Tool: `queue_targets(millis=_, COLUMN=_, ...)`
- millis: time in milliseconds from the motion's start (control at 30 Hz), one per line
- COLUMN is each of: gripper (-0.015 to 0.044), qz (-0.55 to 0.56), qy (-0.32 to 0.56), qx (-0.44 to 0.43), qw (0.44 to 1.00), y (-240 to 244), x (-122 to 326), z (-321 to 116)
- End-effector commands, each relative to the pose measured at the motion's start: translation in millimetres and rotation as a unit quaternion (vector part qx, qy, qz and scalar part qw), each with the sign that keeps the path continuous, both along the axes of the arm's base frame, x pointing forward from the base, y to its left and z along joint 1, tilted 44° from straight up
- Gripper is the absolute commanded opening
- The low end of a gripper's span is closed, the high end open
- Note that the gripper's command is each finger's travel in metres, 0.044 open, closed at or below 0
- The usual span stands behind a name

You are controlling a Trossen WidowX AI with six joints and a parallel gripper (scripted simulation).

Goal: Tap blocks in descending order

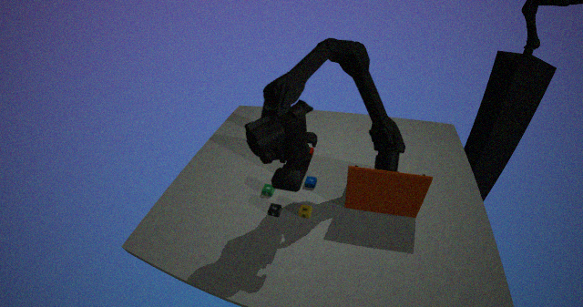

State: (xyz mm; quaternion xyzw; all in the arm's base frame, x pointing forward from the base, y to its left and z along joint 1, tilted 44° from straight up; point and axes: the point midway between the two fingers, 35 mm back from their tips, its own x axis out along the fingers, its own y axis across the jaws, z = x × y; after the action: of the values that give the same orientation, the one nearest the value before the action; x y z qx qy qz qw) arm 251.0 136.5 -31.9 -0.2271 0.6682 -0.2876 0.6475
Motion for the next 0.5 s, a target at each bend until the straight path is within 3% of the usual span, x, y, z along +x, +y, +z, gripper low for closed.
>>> queue_targets(millis=0, gripper=0.002, qz=-0.003, qy=-0.001, qx=0.002, qw=1.0, y=-1.3, x=27.1, z=5.8)
queue_targets(millis=267, gripper=0.002, qz=-0.003, qy=-0.003, qx=-0.002, qw=1.0, y=-35.6, x=119.9, z=26.8)
queue_targets(millis=467, gripper=0.002, qz=-0.004, qy=-0.003, qx=-0.002, qw=1.0, y=-41.5, x=126.8, z=27.1)
